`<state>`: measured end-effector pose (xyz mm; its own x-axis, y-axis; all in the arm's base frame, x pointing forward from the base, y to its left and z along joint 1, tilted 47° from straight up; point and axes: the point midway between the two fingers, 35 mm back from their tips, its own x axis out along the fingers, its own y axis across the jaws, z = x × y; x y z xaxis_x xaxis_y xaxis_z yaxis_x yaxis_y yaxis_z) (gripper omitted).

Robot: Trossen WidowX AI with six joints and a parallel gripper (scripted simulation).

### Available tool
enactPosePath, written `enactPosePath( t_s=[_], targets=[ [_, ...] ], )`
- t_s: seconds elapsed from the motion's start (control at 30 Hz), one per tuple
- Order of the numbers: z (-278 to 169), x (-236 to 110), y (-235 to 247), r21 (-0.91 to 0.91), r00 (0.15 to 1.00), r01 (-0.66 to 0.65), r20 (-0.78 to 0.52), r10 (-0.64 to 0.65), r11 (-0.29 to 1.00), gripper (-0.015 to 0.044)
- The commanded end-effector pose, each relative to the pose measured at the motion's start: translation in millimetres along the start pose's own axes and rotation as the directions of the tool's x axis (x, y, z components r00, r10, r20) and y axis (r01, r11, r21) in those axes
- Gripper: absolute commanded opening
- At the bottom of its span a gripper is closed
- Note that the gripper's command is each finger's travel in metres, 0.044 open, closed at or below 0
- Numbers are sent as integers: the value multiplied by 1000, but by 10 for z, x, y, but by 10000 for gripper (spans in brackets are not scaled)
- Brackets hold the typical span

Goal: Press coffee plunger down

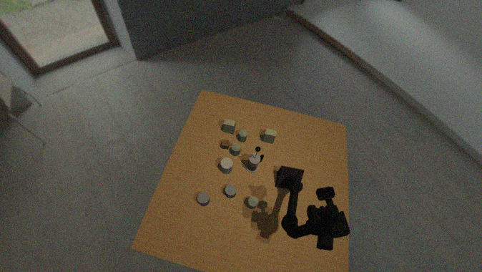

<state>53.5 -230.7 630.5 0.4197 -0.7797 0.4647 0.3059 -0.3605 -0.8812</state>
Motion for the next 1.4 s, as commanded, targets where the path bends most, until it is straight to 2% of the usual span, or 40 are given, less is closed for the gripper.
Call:
enactPosePath(
  t_s=[0.0, 0.13, 0.3, 0.43, 0.63, 0.73, 0.83, 0.97, 1.07, 1.13, 1.37],
  targets=[
    [-104, 190, 554, 132, 988, -155, 37, 151, 979, 440],
    [-110, 294, 1045, 266, 955, -298, 92, 283, 917, 440],
    [-14, 356, 1880, 450, 851, -520, 205, 483, 726, 440],
    [144, 287, 2506, 553, 728, -662, 316, 609, 505, 440],
    [537, -39, 3426, 637, 456, -770, 512, 728, 35, 440],
    [774, -296, 3809, 634, 298, -741, 606, 737, -222, 440],
    [1014, -590, 4114, 606, 141, -650, 689, 711, -459, 440],
    [1317, -1015, 4404, 546, -54, -442, 775, 629, -711, 440],
    [1497, -1325, 4537, 499, -175, -249, 820, 545, -830, 440],
    [1524, -1399, 4560, 488, -201, -197, 829, 522, -851, 440],
    [1583, -1729, 4675, 493, -200, -195, 826, 527, -848, 440]
  ],
)
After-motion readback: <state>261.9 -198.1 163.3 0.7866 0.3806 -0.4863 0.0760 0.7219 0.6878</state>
